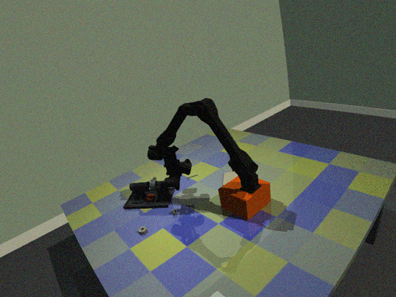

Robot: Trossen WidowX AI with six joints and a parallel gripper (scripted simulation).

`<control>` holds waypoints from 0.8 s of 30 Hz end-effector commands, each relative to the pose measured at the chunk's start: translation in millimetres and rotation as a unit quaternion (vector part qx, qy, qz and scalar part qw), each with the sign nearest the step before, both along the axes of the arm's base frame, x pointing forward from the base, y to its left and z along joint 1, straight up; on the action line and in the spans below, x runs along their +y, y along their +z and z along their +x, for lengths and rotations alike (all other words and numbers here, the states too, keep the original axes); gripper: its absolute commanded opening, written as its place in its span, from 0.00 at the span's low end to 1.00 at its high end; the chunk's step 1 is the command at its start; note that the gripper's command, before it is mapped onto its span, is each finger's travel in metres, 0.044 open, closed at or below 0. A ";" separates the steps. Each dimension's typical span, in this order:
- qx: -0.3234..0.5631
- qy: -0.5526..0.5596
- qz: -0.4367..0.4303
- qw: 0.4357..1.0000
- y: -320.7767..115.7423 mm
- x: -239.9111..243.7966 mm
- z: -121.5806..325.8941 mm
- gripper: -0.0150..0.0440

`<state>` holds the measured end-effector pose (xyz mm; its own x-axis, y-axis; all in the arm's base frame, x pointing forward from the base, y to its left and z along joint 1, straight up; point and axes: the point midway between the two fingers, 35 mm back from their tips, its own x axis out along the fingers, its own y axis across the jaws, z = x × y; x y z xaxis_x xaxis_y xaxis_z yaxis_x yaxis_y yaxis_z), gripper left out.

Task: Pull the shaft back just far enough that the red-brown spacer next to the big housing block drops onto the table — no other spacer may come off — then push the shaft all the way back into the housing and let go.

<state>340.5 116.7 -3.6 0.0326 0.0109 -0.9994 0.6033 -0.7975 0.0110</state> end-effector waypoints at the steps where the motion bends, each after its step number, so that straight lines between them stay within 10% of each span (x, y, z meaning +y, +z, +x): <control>1: 0.000 0.000 0.000 1.000 0.0 0.1 0.1 0.25; 24: 0.000 0.002 -0.001 1.000 0.9 3.6 4.5 0.25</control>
<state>342.5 118.2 -4.1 0.0280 0.0070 -0.9996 0.6055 -0.7958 0.0114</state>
